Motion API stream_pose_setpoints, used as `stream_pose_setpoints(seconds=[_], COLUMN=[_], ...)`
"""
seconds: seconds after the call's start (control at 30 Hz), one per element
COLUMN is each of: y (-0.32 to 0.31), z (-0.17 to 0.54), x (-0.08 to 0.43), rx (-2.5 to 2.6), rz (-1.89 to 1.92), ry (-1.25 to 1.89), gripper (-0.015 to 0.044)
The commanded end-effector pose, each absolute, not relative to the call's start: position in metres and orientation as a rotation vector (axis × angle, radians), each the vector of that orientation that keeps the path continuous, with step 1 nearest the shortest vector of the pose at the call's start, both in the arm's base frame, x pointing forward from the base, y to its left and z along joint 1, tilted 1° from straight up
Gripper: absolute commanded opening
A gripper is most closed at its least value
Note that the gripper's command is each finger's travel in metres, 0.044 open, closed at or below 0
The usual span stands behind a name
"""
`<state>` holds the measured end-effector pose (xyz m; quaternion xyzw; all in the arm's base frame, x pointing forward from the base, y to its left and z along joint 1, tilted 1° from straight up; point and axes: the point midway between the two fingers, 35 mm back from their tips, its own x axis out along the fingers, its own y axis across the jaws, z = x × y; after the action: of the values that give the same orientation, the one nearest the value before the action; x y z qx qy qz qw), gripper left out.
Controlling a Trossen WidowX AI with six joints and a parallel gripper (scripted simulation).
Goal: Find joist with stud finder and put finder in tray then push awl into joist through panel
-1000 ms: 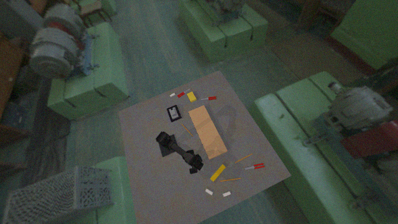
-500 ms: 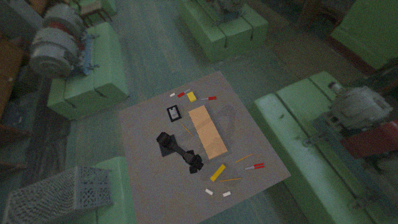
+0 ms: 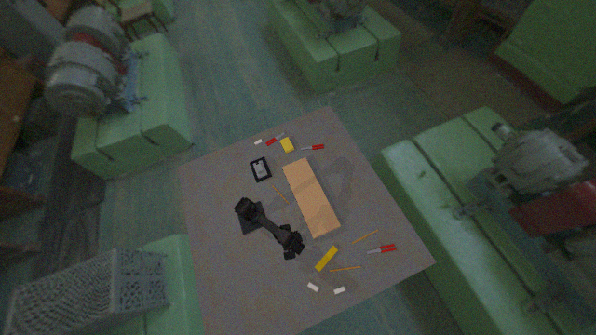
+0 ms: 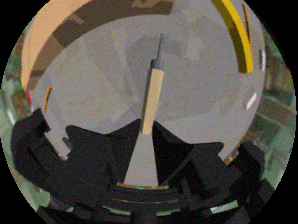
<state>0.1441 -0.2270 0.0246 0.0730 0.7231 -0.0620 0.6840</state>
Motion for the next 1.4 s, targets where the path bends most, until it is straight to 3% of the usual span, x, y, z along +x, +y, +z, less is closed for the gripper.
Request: stream_pose_setpoints(seconds=[0.0, 0.67, 1.37], y=[-0.23, -0.228, -0.242], z=[0.036, 0.146, 0.144], x=[0.146, 0.142, 0.173], rx=[0.162, 0.162, 0.597], rz=[-0.146, -0.146, -0.542], ry=[1.619, 1.619, 1.292], gripper=[0.0, 0.0, 0.0])
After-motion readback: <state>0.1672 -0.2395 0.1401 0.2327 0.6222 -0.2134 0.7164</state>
